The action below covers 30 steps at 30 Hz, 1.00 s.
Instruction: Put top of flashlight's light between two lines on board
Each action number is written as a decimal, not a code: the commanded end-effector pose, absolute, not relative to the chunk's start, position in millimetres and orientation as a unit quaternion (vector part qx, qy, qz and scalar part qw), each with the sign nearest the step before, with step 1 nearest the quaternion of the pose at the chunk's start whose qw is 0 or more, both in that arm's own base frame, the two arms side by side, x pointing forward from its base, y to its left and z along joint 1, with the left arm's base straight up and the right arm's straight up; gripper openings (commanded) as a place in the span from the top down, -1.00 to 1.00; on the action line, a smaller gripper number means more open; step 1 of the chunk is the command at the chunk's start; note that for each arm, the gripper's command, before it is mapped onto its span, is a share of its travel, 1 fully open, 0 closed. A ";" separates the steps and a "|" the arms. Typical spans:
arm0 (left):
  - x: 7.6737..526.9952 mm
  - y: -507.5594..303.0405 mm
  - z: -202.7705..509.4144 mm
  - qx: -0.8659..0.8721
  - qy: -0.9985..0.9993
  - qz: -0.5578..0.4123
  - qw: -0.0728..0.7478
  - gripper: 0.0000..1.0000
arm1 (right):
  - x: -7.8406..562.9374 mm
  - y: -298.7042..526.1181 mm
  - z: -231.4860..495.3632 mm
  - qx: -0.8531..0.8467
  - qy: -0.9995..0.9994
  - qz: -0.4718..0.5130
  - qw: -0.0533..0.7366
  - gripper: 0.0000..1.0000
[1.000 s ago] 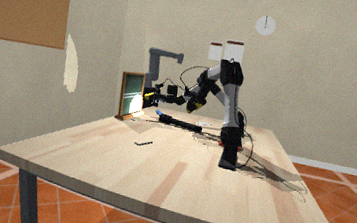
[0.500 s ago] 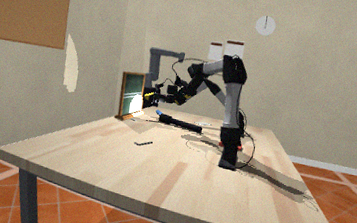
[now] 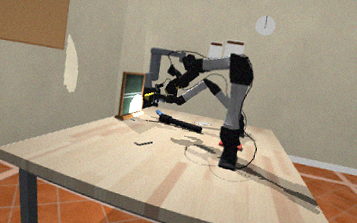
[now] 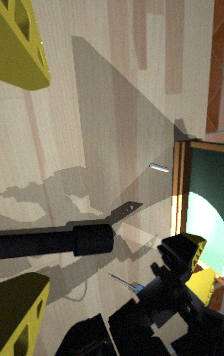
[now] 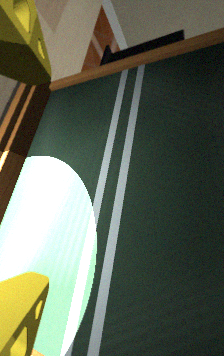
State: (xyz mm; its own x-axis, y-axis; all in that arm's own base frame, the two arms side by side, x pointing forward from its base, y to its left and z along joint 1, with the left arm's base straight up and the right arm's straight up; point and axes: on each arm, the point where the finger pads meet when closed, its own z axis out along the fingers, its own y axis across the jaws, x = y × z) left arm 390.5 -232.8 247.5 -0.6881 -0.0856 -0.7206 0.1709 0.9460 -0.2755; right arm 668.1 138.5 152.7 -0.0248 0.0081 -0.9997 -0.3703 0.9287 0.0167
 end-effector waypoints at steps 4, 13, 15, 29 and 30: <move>399.7 -209.5 268.4 0.038 0.879 -0.170 0.443 -1.00 | 667.0 142.5 179.7 -0.137 0.688 0.140 0.699 -1.00; 410.9 -155.7 305.4 0.031 0.840 -0.152 0.520 -1.00 | 667.0 142.5 179.8 -0.137 0.688 0.140 0.699 -1.00; 411.4 -149.6 309.4 0.030 0.835 -0.149 0.529 -1.00 | 667.0 142.5 179.8 -0.137 0.688 0.140 0.699 -1.00; 404.0 -71.0 360.8 0.022 0.768 -0.088 0.634 -1.00 | 667.0 142.5 179.8 -0.137 0.688 0.140 0.699 -1.00; 402.4 -65.0 364.7 0.022 0.763 -0.082 0.641 -1.00 | 667.0 142.5 179.8 -0.137 0.688 0.140 0.699 -1.00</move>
State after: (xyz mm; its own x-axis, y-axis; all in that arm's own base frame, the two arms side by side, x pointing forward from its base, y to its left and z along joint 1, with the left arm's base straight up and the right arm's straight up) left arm 405.9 -71.8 351.7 -0.2558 -0.1137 -0.9600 0.1082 0.9835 -0.1453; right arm 668.1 138.5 152.7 -0.0248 0.0081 -0.9997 -0.3703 0.9287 0.0167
